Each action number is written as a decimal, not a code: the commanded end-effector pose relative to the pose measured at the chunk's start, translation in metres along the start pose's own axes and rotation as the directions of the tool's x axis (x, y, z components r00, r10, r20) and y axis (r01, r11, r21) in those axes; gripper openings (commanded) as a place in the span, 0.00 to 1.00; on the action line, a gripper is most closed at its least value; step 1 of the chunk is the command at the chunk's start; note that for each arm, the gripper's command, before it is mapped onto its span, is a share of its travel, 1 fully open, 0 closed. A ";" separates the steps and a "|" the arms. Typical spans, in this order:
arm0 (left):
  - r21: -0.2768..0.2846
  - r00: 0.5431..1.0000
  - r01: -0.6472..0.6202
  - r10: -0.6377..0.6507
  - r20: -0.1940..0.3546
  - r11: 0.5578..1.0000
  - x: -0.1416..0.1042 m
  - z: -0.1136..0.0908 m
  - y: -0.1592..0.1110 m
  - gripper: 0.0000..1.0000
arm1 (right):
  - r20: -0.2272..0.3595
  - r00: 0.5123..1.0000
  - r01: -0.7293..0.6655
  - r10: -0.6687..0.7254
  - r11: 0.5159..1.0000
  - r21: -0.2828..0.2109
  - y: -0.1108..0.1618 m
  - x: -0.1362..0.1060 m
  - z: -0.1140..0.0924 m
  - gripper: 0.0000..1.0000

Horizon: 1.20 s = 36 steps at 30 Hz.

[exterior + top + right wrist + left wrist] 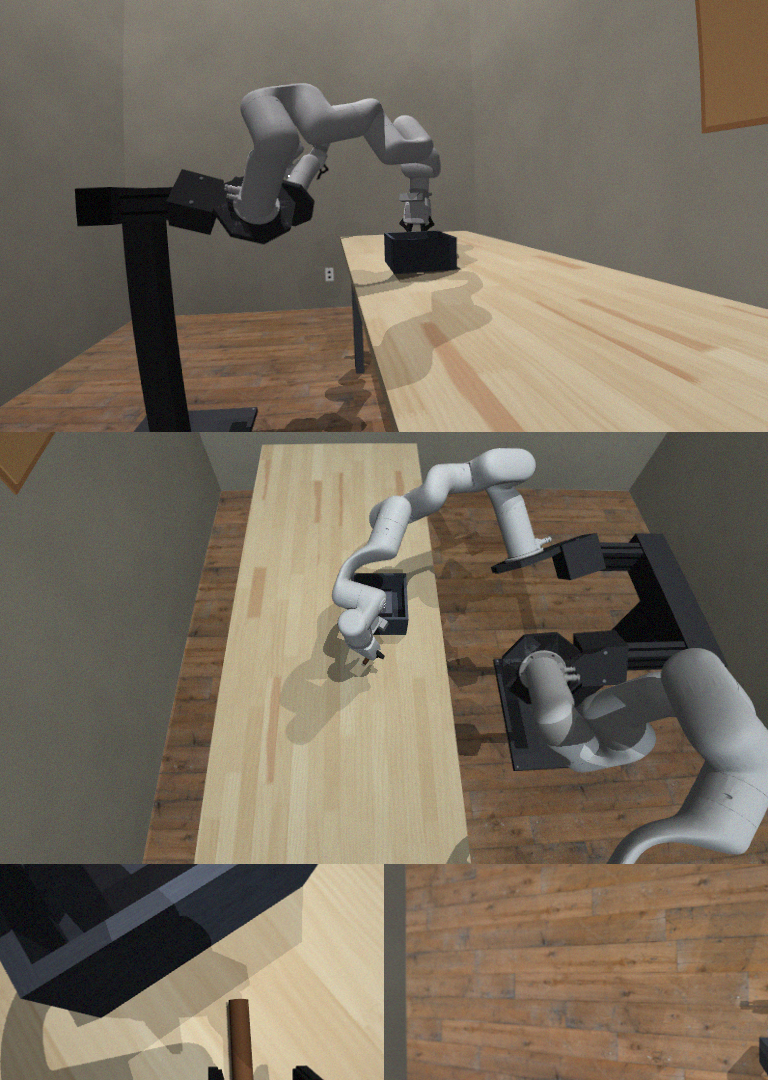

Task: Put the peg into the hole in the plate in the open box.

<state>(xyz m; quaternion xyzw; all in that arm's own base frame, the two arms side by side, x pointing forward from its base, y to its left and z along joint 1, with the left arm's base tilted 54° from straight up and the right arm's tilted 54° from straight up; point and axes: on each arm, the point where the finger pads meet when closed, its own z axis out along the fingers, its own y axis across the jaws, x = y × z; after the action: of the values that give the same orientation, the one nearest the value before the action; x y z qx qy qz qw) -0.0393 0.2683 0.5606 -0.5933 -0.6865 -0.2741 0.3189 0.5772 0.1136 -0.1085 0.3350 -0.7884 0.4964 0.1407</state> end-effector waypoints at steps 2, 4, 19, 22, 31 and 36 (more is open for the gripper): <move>-0.001 1.000 0.002 -0.002 -0.003 1.000 0.001 -0.001 0.000 1.00 | -0.072 0.997 -0.002 0.002 1.000 0.002 -0.003 -0.003 -0.003 0.44; -0.001 1.000 0.002 -0.002 -0.003 1.000 0.001 -0.001 0.000 1.00 | -0.081 0.997 -0.001 0.002 1.000 0.001 -0.002 -0.003 -0.003 0.44; -0.001 1.000 0.002 -0.002 -0.003 1.000 0.001 -0.001 0.000 1.00 | -0.092 0.996 -0.001 0.001 1.000 0.000 -0.002 -0.002 -0.003 0.44; -0.001 1.000 0.002 -0.002 -0.003 1.000 0.001 -0.001 0.000 1.00 | -0.092 0.996 -0.001 0.001 1.000 0.000 -0.002 -0.002 -0.003 0.44; -0.001 1.000 0.002 -0.002 -0.003 1.000 0.001 -0.001 0.000 1.00 | -0.092 0.996 -0.001 0.001 1.000 0.000 -0.002 -0.002 -0.002 0.44; -0.001 1.000 0.002 -0.002 -0.003 1.000 0.001 -0.001 0.000 1.00 | -0.092 0.996 -0.001 0.001 1.000 0.000 -0.002 -0.003 0.004 0.44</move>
<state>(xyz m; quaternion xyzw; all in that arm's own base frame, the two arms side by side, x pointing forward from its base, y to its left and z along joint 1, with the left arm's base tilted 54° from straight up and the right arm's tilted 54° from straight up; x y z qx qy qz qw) -0.0393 0.2683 0.5606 -0.5933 -0.6865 -0.2741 0.3189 0.5796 0.1117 -0.1097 0.3106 -0.7805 0.5122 0.1788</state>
